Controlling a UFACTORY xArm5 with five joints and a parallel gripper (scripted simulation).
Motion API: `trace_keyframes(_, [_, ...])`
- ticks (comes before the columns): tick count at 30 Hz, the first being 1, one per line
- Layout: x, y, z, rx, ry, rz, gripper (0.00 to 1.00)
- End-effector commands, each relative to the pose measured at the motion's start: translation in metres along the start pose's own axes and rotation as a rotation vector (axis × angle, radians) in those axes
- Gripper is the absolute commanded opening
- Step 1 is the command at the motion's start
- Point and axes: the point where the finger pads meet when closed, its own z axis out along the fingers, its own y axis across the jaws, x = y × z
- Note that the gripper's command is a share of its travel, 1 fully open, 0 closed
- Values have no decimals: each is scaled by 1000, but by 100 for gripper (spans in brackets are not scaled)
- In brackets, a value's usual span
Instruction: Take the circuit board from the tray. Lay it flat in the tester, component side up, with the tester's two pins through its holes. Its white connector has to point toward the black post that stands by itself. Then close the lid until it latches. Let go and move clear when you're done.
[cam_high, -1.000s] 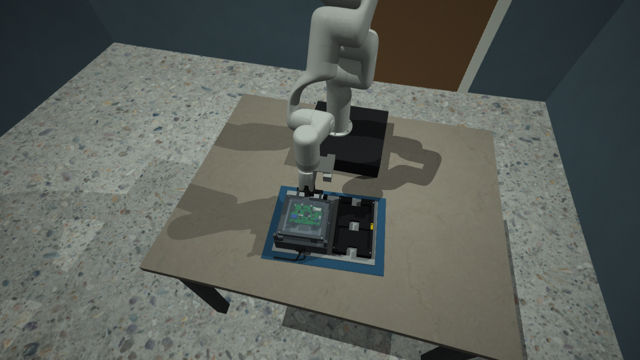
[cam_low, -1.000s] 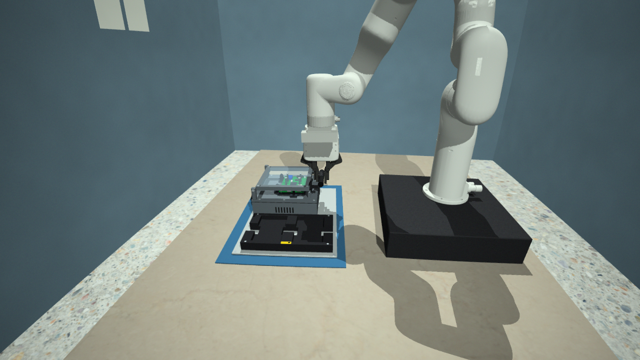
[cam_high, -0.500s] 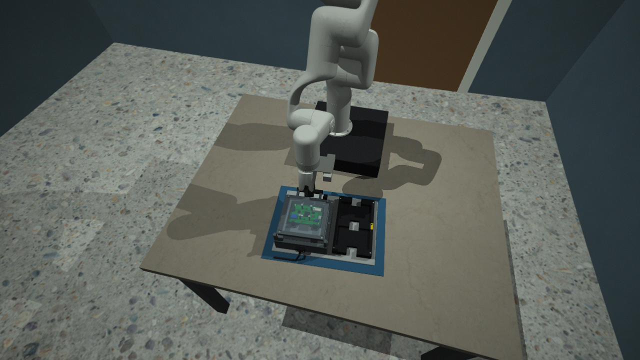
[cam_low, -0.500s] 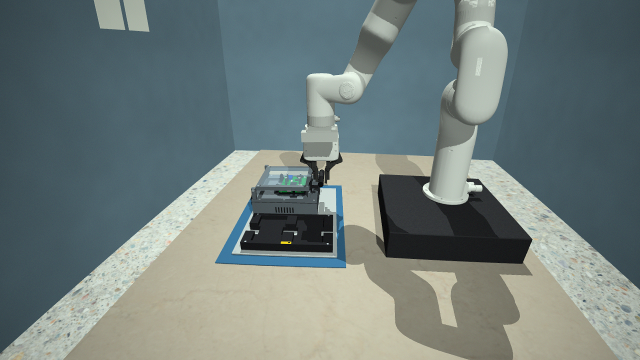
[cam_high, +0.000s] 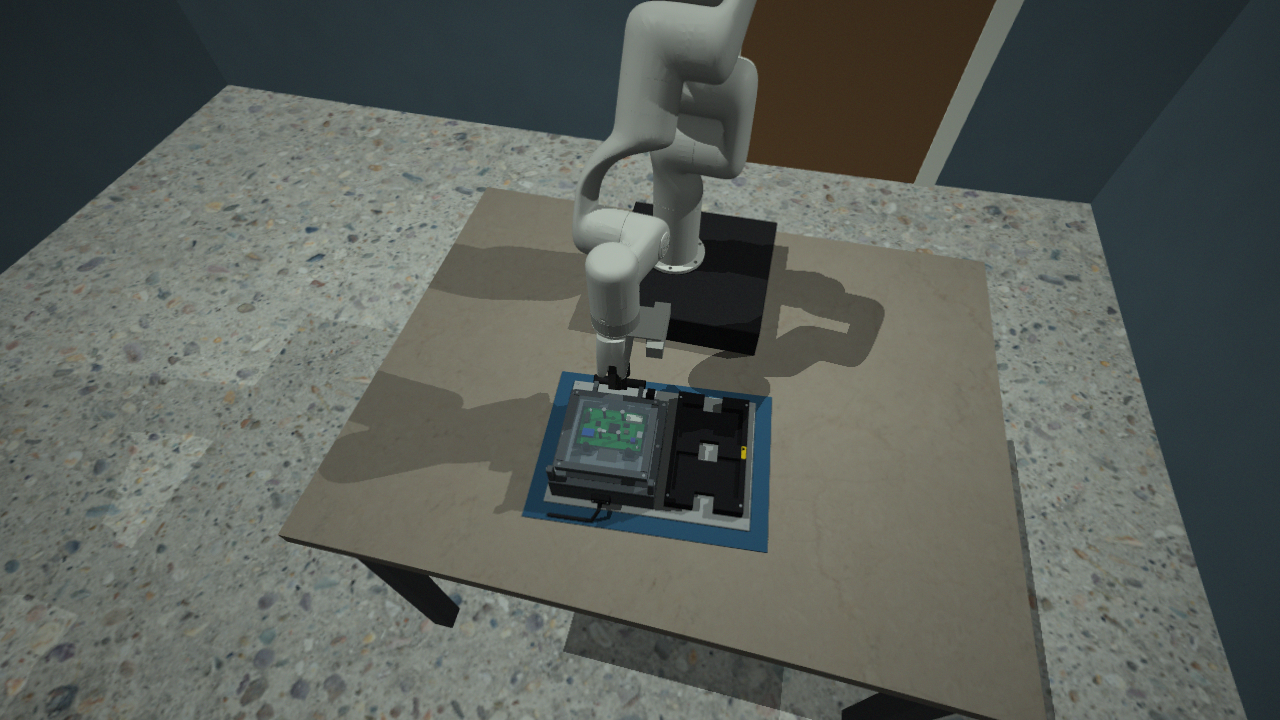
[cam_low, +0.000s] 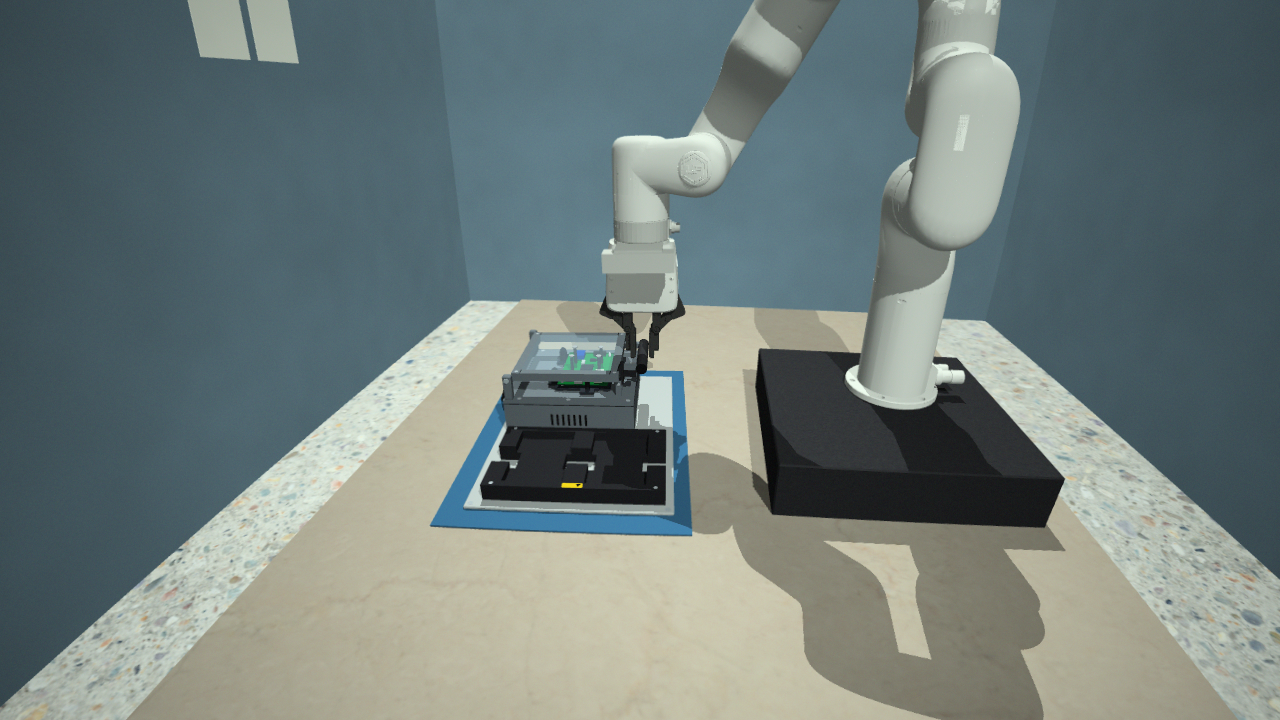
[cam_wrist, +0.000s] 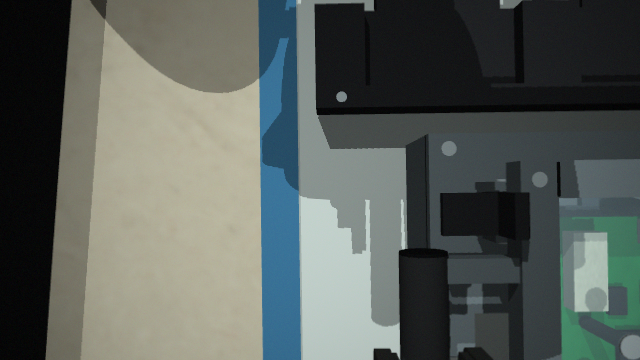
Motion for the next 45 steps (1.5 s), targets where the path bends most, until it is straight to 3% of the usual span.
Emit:
trace_keyframes(1, [0, 1, -15, -3, 0, 0, 24])
trace_keyframes(28, [0, 1, -77, -3, 0, 0, 24])
trace_keyframes(44, [0, 1, -86, -3, 0, 0, 24])
trace_keyframes(45, [0, 1, -86, -3, 0, 0, 100])
